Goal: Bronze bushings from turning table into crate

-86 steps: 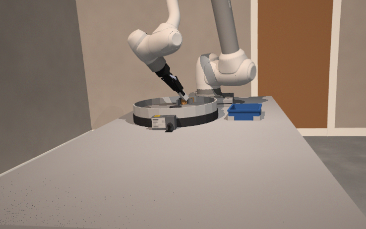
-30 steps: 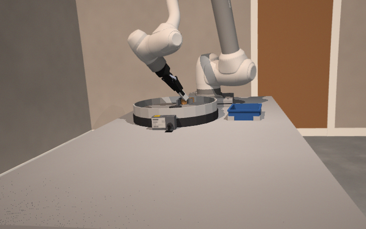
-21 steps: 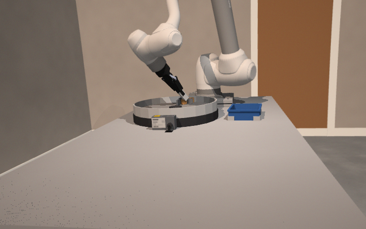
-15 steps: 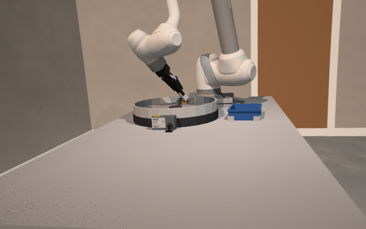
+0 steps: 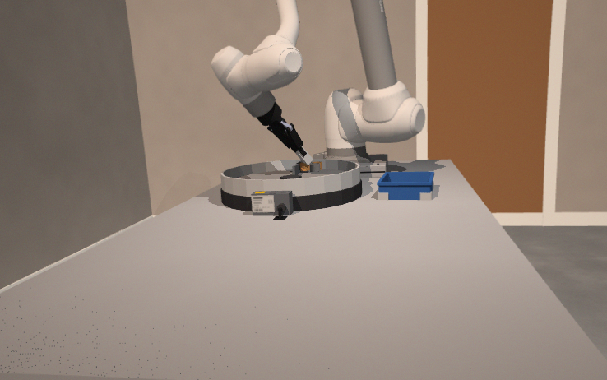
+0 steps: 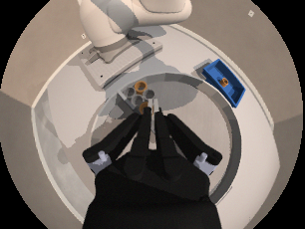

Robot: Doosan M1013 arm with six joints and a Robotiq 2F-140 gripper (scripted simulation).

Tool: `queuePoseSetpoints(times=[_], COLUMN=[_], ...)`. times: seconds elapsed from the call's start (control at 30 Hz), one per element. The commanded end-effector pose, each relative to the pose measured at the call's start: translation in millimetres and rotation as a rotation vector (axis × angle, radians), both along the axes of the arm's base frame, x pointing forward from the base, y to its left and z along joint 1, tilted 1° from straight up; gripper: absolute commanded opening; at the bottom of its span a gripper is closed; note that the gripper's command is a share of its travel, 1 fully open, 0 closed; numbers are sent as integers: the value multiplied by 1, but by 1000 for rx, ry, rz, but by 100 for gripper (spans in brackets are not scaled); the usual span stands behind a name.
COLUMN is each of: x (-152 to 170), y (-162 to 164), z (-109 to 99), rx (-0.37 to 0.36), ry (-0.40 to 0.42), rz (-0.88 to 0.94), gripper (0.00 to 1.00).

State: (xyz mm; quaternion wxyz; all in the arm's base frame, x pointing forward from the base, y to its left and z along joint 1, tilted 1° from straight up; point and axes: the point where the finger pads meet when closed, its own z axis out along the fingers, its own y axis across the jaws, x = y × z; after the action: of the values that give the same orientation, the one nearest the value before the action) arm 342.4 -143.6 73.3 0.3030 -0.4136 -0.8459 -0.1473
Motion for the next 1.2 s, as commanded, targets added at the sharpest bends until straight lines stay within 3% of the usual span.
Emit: queuePoseSetpoints(times=[0.0, 0.3, 1.17], x=[0, -1, -1], y=[0, 0, 0], z=[12, 51, 58], rx=[0, 0, 0], ry=[0, 0, 0], rz=[0, 0, 0], gripper=[0, 0, 0])
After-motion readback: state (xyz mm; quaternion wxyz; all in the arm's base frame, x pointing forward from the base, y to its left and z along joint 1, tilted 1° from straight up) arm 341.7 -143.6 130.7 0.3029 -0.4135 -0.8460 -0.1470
